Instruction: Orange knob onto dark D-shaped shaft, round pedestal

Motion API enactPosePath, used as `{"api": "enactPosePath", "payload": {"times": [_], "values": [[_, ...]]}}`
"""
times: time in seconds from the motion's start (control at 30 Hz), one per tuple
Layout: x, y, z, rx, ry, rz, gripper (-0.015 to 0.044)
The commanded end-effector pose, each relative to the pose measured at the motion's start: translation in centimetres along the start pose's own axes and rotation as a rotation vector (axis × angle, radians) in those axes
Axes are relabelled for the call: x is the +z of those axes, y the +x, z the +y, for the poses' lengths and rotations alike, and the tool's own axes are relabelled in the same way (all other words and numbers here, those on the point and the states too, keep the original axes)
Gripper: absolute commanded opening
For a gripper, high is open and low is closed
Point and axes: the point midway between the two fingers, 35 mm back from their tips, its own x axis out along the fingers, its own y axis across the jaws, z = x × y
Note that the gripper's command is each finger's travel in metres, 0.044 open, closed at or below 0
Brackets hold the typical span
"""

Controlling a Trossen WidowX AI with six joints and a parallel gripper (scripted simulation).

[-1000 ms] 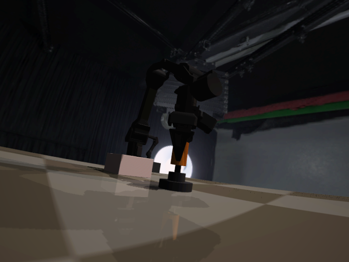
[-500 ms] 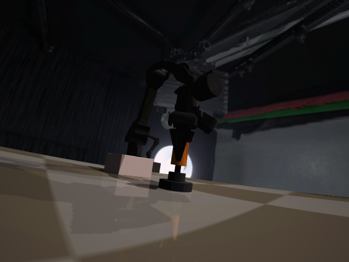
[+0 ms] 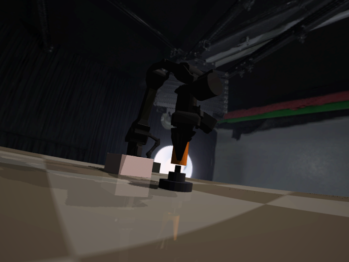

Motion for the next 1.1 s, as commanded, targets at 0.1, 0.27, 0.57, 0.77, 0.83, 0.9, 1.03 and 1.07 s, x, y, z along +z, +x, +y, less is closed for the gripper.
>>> {"api": "enactPosePath", "payload": {"times": [0.1, 0.27, 0.57, 0.77, 0.83, 0.9, 1.03, 1.07], "values": [[0.12, -0.29, -0.23, -0.006, -0.143, -0.004, 0.0000], [0.05, -0.04, -0.13, -0.006, -0.143, -0.004, 0.0000], [0.06, 0.26, -0.11, -0.006, -0.143, -0.004, 0.0000], [-0.01, 0.22, 0.00, -0.005, -0.143, -0.004, 0.0000], [-0.03, 0.22, 0.04, -0.005, -0.143, -0.004, 0.0000], [-0.04, 0.31, 0.06, -0.005, -0.143, -0.004, 0.0000], [-0.07, 0.20, 0.10, -0.005, -0.143, -0.004, 0.0000], [-0.10, 0.09, 0.14, -0.005, -0.143, -0.004, 0.0000]]}}
